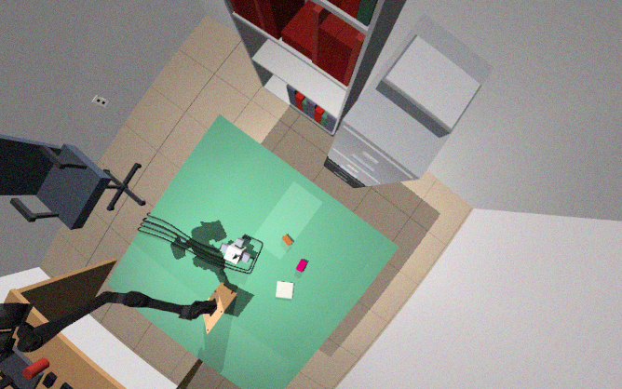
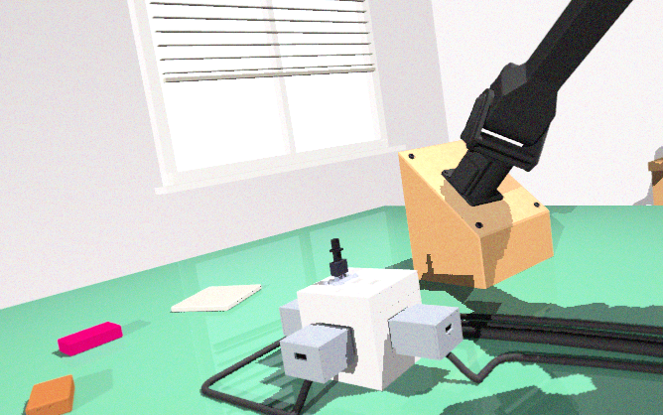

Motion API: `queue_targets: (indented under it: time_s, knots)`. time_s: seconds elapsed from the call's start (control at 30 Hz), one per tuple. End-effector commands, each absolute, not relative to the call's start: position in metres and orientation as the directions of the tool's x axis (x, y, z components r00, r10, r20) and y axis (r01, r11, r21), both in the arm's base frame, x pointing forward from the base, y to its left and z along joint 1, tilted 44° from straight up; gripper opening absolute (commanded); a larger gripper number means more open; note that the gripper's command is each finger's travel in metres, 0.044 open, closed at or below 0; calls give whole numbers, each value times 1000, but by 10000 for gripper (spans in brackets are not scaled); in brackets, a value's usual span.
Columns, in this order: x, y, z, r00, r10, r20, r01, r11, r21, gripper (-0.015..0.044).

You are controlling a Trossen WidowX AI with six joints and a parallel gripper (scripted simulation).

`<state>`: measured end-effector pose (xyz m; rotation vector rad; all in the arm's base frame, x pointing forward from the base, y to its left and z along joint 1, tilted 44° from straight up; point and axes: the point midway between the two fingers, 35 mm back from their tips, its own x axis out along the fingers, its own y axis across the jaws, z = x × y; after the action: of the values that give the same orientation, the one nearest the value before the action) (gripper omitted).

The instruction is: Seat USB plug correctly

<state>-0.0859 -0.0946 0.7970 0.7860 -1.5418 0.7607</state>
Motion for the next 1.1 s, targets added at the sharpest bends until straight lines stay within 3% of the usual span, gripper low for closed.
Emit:
queue_targets:
  time_s: [0.0,0.27,0.6,0.83,1.07]
  knots:
    - [-87,-98,796,-92,-75,993,-834,551,-36,426]
    - [-97,-233,748,-147,-457,877,-976,214,-52,440]
    - [-24,-375,642,46,-833,552,-967,-176,-183,440]
    - [58,-426,555,263,-925,275,-850,-357,-386,440]
    - [152,-436,461,500,-866,-17,-747,-422,-513,440]
